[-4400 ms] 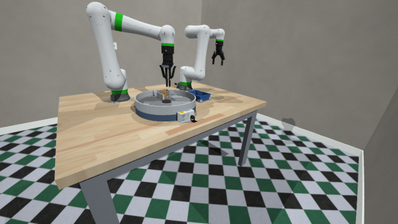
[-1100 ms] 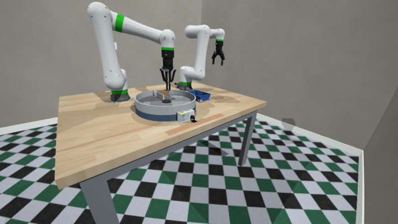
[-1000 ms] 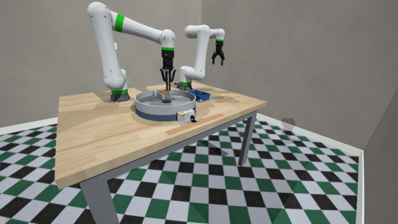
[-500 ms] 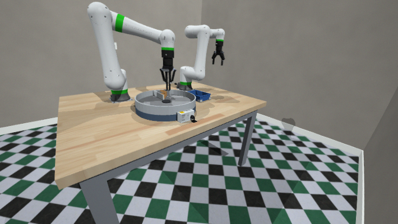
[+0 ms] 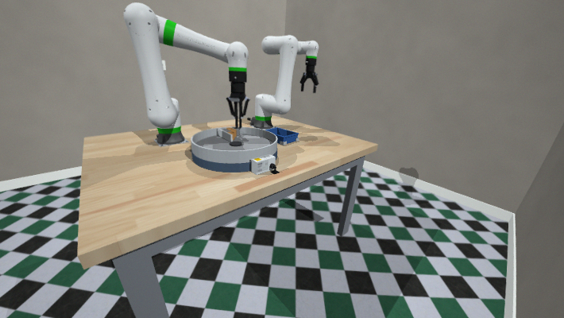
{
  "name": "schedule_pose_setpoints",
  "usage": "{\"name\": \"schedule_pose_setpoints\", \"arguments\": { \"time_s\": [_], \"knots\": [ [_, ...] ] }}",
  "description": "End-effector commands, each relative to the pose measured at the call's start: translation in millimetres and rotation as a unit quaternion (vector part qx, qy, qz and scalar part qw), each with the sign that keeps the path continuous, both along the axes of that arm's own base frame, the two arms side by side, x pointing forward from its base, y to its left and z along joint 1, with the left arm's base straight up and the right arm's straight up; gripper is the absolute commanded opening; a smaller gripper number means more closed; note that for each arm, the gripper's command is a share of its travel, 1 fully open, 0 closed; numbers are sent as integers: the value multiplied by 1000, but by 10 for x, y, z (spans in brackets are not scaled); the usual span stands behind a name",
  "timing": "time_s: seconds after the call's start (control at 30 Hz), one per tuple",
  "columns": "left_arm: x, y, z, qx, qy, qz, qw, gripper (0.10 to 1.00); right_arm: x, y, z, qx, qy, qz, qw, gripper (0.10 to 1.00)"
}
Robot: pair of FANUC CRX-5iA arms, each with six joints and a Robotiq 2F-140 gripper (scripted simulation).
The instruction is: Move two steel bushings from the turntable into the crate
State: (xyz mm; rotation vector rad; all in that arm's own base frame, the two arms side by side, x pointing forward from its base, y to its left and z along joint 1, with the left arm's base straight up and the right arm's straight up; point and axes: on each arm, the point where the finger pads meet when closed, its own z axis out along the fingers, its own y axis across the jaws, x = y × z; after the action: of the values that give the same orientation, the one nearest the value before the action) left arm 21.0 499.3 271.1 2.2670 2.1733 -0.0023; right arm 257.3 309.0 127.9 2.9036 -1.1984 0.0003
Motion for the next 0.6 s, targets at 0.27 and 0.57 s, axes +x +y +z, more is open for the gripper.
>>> {"name": "schedule_pose_setpoints", "arguments": {
  "time_s": [0.27,0.57],
  "knots": [
    [2,3,9,1,0,0,1000,1000,4,4,-18,1,-1,0,1000,184],
    [2,3,9,1,0,0,1000,1000,4,4,-132,1,-1,0,1000,184]
  ]
}}
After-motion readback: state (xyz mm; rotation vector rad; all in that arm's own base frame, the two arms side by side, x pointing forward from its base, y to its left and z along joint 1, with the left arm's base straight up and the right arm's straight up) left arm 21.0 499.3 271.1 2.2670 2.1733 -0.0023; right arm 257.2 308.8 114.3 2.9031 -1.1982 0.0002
